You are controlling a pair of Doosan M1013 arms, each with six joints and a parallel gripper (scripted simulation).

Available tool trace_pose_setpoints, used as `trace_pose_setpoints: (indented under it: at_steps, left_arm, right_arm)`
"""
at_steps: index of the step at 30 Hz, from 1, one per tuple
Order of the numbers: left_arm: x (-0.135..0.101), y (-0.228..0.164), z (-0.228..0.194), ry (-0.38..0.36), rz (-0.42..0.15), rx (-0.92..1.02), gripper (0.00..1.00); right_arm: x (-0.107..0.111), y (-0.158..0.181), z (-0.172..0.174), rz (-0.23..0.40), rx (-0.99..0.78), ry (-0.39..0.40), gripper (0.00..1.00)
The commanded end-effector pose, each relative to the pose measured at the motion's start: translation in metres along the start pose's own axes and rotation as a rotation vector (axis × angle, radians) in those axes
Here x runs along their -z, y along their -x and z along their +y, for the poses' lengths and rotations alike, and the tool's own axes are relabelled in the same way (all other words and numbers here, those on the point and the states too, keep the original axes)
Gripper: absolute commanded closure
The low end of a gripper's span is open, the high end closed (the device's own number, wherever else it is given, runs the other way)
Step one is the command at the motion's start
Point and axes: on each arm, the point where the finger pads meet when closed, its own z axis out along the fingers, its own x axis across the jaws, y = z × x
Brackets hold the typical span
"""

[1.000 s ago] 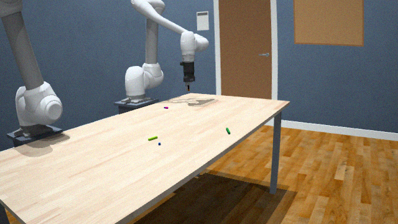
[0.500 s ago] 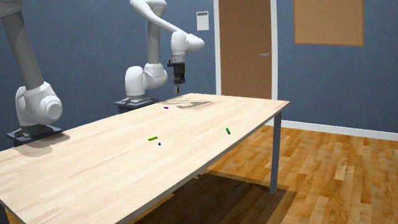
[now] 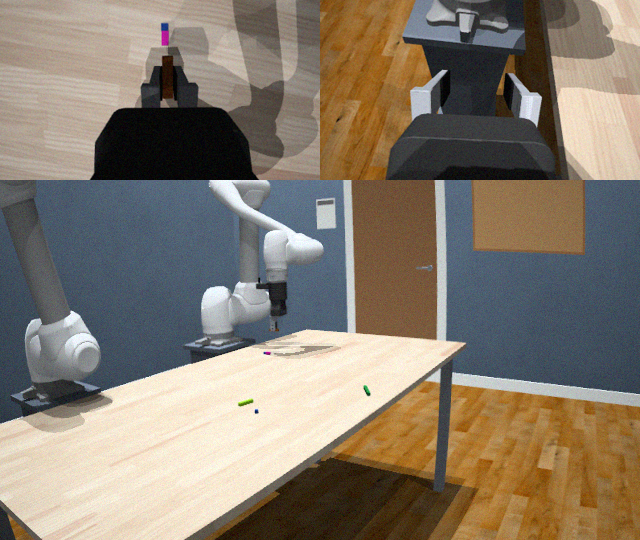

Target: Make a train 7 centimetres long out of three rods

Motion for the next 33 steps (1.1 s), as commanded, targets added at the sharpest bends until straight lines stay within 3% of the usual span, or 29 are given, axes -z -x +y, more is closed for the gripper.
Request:
trace_pose_setpoints:
  at_steps: [1,12,33]
  left_arm:
    - [0.000,0.000,0.000,0.001,0.001,0.001,0.76]
    - [-0.007,0.000,0.000,0.001,0.002,0.003,0.76]
    - [-0.080,0.002,0.000,0.001,0.002,0.003,0.76]
  right_arm:
    - [0.000,0.000,0.000,0.000,0.000,0.001,0.00]
    - [0.000,0.000,0.000,0.000,0.000,0.001,0.00]
    - [0.000,0.000,0.000,0.000,0.000,0.001,0.00]
